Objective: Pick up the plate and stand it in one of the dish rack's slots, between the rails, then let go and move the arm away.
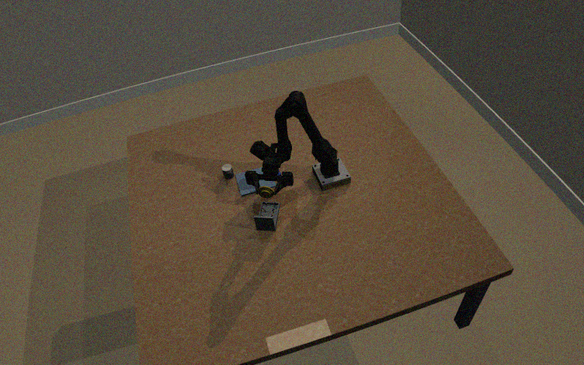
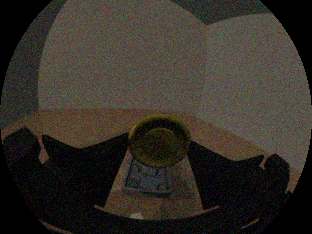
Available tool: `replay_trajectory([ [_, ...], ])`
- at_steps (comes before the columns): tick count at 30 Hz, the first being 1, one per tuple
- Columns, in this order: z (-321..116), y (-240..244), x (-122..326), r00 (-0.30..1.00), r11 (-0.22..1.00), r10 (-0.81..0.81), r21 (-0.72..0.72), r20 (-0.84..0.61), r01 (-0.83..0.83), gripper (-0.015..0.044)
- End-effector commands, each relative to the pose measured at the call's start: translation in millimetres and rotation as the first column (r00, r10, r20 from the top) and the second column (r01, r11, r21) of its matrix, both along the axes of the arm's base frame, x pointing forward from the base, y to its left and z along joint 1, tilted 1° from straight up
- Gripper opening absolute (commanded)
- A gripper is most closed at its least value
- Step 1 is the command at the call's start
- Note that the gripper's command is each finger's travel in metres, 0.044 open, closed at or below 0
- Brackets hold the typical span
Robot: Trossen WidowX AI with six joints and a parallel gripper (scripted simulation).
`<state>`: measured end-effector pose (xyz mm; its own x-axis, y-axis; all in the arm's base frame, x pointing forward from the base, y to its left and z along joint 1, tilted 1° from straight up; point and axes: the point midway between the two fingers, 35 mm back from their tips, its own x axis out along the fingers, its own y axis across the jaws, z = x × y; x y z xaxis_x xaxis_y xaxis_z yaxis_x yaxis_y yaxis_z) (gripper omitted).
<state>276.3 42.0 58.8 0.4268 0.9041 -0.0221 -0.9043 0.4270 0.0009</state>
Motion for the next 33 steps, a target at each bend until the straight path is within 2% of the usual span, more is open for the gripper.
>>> replay_trajectory([
  [1, 0.7, 0.8, -2.0, 1.000, 1.000, 0.007, 0.003, 0.012, -0.007, 0.0000],
  [33, -28.2, 14.0, -0.8, 1.000, 1.000, 0.004, -0.006, -0.002, -0.004, 0.0000],
])
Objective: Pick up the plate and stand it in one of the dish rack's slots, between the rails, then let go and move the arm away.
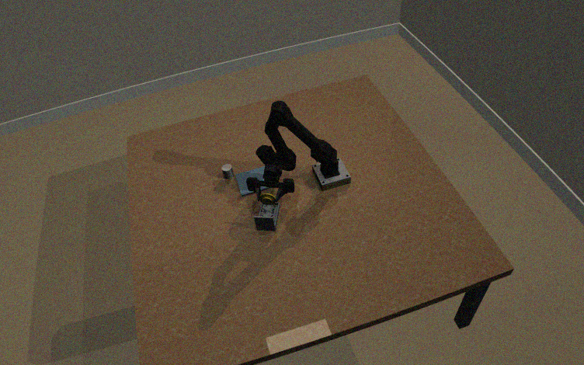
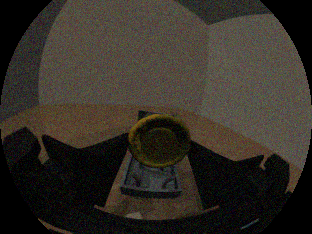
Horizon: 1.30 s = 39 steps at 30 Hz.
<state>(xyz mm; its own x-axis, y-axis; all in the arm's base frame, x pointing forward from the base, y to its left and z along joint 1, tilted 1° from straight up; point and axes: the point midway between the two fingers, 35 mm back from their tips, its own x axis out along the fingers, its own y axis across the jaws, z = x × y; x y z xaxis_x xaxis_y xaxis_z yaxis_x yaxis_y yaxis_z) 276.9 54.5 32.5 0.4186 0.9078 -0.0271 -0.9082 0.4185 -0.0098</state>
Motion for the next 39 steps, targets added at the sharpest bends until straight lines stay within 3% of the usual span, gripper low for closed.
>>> replay_trajectory([
  [1, -2.9, 1.6, -1.4, 1.000, 1.000, -0.005, 0.003, -0.010, 0.005, 0.0000],
  [6, -21.4, 2.6, -1.5, 1.000, 1.000, -0.003, -0.001, -0.013, 0.003, 0.0000],
  [19, -17.1, 3.0, -3.5, 1.000, 1.000, 0.000, 0.009, -0.028, 0.000, 0.0000],
  [34, -17.1, 2.9, -3.2, 1.000, 1.000, 0.001, 0.007, -0.024, 0.000, 0.0394],
  [39, -17.1, 2.9, -3.2, 1.000, 1.000, 0.001, 0.007, -0.024, 0.000, 0.0400],
])
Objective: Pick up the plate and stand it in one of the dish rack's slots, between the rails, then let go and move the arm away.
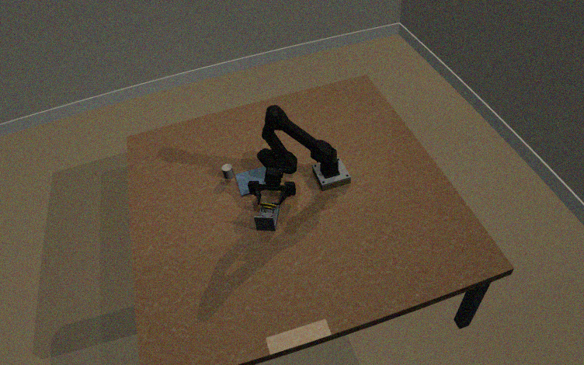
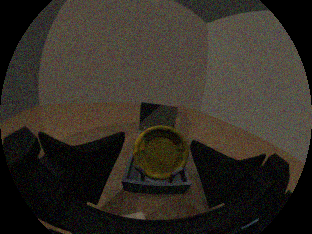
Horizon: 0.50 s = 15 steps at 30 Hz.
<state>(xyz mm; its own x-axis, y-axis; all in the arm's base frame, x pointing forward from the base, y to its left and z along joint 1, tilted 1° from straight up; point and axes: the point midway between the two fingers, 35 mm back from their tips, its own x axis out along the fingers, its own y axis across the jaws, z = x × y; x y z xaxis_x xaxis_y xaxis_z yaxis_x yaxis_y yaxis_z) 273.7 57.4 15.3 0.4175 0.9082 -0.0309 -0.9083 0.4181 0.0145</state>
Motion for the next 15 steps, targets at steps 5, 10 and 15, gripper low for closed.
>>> replay_trajectory([
  [5, 20.4, -1.5, 4.9, 1.000, 1.000, -0.001, 0.001, 0.005, 0.001, 0.0400],
  [10, 62.4, -2.3, 8.6, 1.000, 1.000, -0.002, 0.003, 0.015, 0.002, 0.0400],
  [15, 103.4, -2.4, 10.8, 1.000, 1.000, -0.003, 0.005, 0.026, 0.003, 0.0400],
])
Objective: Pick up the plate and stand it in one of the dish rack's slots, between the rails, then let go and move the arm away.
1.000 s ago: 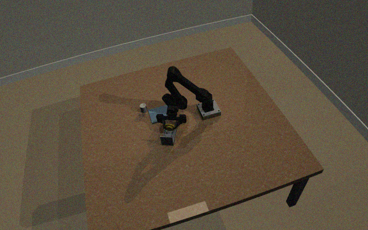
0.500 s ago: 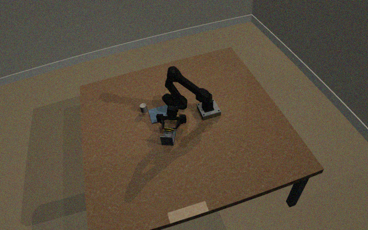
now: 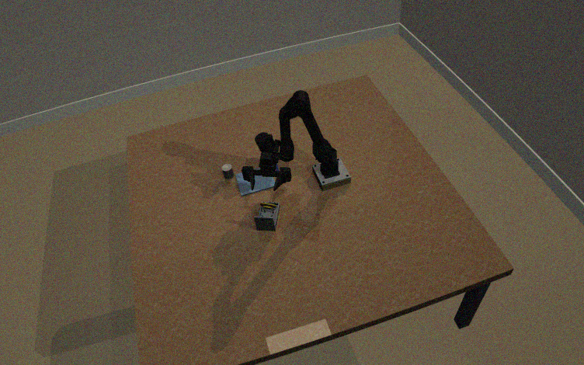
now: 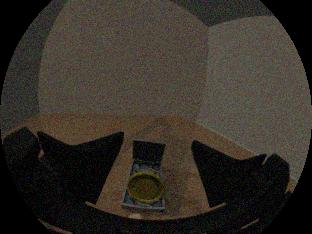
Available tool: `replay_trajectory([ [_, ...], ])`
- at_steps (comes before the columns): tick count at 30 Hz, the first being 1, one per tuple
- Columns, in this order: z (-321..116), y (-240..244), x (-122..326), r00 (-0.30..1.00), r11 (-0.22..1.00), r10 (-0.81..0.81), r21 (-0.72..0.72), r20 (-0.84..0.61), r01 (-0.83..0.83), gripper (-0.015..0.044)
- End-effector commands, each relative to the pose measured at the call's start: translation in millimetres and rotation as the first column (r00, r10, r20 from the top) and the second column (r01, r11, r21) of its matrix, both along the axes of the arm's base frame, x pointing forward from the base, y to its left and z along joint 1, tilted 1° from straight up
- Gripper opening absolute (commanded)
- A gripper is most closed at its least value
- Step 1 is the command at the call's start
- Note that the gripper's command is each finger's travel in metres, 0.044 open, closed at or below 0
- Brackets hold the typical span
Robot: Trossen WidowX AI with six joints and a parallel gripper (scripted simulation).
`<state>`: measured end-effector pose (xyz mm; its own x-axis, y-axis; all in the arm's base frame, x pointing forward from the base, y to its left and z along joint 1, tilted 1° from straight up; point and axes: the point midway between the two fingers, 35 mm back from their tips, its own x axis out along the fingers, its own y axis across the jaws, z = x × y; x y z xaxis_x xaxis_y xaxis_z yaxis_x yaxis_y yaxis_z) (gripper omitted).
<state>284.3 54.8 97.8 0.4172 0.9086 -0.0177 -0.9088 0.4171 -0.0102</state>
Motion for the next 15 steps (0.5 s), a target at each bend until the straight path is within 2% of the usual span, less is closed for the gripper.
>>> replay_trajectory([
  [1, 27.1, 0.3, 0.1, 1.000, 1.000, -0.004, 0.004, -0.001, 0.004, 0.0400],
  [8, 33.6, -3.6, 11.3, 0.999, 0.999, -0.044, 0.003, -0.021, 0.044, 0.0400],
  [15, 37.0, -18.3, 48.0, 0.973, 0.983, -0.182, -0.013, -0.144, 0.182, 0.0400],
])
